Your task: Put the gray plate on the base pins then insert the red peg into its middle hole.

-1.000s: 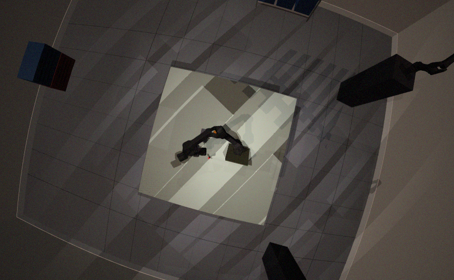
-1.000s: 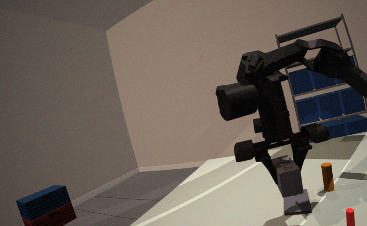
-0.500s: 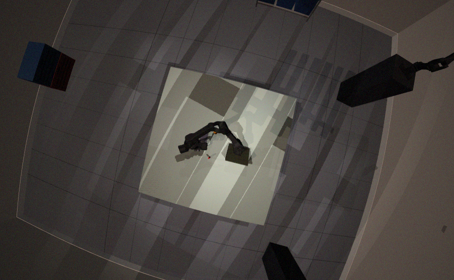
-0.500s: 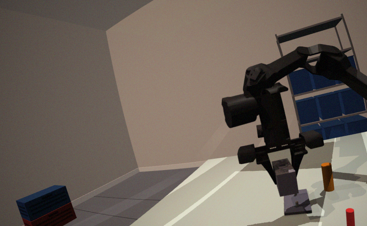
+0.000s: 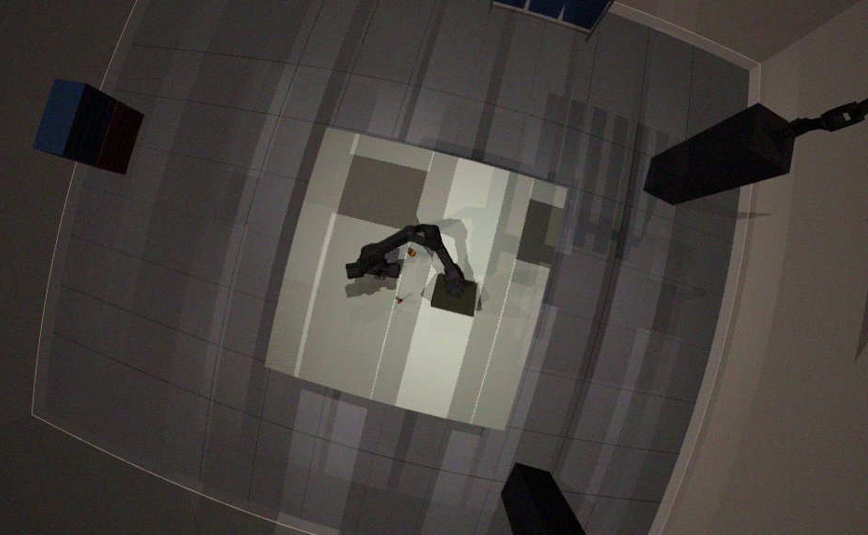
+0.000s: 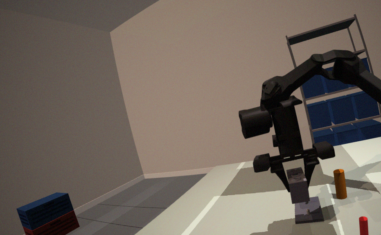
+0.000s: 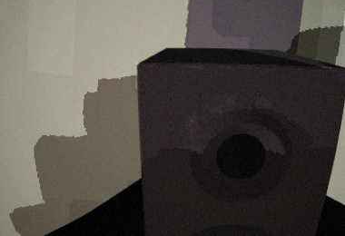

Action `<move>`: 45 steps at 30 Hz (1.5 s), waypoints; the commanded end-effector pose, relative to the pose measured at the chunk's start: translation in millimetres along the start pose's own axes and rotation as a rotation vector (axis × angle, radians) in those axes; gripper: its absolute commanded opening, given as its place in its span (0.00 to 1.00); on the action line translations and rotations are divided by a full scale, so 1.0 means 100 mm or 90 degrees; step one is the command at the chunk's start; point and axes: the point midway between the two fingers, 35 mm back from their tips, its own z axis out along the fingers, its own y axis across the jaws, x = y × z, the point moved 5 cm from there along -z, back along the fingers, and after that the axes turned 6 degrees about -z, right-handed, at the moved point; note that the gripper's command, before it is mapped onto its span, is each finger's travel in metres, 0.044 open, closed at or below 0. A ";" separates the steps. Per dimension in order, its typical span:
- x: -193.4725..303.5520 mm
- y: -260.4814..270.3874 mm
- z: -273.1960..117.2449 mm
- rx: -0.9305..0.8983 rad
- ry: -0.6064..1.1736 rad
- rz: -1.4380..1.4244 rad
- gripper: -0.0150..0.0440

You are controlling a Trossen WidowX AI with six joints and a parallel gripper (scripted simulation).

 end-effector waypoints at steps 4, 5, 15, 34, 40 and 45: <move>-0.20 -0.10 0.10 0.000 -0.005 0.017 0.25; -0.23 -0.11 0.12 0.000 -0.006 0.020 0.25; -0.47 -0.25 0.26 0.003 -0.014 0.046 0.25; -0.49 -0.26 0.27 0.004 -0.014 0.048 0.25; -0.49 -0.26 0.27 0.004 -0.014 0.048 0.25; -0.49 -0.26 0.27 0.004 -0.014 0.048 0.25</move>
